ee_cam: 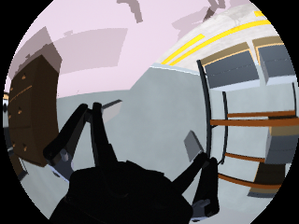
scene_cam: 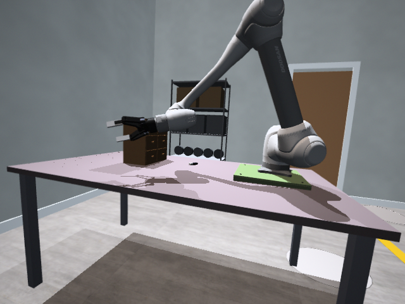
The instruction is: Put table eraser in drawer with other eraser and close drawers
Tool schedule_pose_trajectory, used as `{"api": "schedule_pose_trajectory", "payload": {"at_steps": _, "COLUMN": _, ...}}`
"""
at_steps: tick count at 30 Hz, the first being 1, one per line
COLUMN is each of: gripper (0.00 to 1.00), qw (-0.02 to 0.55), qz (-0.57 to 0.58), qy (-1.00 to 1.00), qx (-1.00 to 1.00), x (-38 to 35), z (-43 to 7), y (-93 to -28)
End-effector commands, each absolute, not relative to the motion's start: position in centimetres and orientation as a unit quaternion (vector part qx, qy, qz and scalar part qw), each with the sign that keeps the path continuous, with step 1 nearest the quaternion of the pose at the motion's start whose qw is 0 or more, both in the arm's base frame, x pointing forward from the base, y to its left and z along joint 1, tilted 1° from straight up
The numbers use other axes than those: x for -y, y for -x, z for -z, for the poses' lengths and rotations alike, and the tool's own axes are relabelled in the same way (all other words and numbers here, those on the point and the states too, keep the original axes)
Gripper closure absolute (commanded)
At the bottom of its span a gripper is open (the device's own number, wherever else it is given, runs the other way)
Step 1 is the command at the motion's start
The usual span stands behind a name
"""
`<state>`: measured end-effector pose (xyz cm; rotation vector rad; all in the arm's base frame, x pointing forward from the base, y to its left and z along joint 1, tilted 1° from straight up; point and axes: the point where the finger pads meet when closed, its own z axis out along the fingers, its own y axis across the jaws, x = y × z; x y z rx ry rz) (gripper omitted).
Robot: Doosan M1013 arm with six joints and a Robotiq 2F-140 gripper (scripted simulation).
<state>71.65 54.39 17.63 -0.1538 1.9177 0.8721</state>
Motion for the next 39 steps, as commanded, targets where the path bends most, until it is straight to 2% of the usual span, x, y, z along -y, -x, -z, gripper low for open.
{"api": "schedule_pose_trajectory", "payload": {"at_steps": 1, "gripper": 0.00, "qw": 0.518, "qz": -0.357, "qy": 0.139, "qx": -0.765, "x": -55.0, "z": -20.9, "y": -72.2}}
{"api": "schedule_pose_trajectory", "payload": {"at_steps": 4, "gripper": 0.00, "qw": 0.529, "qz": -0.353, "qy": 0.171, "qx": -0.752, "x": -55.2, "z": -22.2, "y": -72.2}}
{"api": "schedule_pose_trajectory", "payload": {"at_steps": 10, "gripper": 0.00, "qw": 0.574, "qz": -0.325, "qy": 0.326, "qx": -0.677, "x": -55.7, "z": -27.9, "y": -71.7}}
{"api": "schedule_pose_trajectory", "payload": {"at_steps": 22, "gripper": 0.00, "qw": 0.598, "qz": -0.269, "qy": 0.506, "qx": -0.560, "x": -54.6, "z": -32.4, "y": -69.4}}
{"api": "schedule_pose_trajectory", "payload": {"at_steps": 31, "gripper": 0.00, "qw": 0.586, "qz": -0.210, "qy": 0.640, "qx": -0.450, "x": -51.9, "z": -34.0, "y": -67.0}}
{"api": "schedule_pose_trajectory", "payload": {"at_steps": 34, "gripper": 0.00, "qw": 0.560, "qz": -0.167, "qy": 0.721, "qx": -0.372, "x": -49.0, "z": -34.0, "y": -65.4}}
{"api": "schedule_pose_trajectory", "payload": {"at_steps": 38, "gripper": 0.00, "qw": 0.560, "qz": -0.167, "qy": 0.721, "qx": -0.372, "x": -49.0, "z": -34.0, "y": -65.4}}
{"api": "schedule_pose_trajectory", "payload": {"at_steps": 39, "gripper": 0.00, "qw": 0.541, "qz": -0.146, "qy": 0.759, "qx": -0.332, "x": -47.1, "z": -33.7, "y": -64.7}}
